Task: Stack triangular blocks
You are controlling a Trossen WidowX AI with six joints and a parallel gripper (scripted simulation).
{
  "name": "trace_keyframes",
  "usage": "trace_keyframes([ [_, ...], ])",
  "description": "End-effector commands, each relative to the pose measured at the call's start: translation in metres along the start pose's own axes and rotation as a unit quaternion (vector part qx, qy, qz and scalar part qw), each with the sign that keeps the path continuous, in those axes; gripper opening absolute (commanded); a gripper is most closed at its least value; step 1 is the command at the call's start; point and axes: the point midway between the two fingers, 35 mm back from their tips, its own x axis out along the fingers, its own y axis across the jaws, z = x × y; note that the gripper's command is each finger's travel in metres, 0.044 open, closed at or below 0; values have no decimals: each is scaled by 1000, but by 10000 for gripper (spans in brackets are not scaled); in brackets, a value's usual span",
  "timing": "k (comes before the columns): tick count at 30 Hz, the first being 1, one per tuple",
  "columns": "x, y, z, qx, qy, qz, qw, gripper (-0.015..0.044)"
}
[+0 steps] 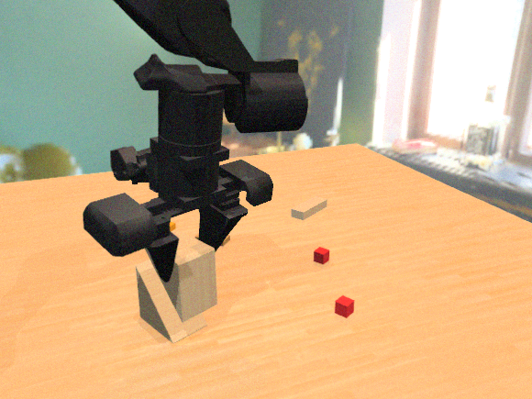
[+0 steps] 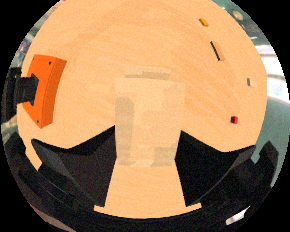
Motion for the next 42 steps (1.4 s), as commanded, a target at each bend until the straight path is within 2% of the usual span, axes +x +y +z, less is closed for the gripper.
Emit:
trace_keyframes([
  [1,12,3,3,2,-4,5,1000,0],
  [42,15,0,4,6,-3,3,1000,0],
])
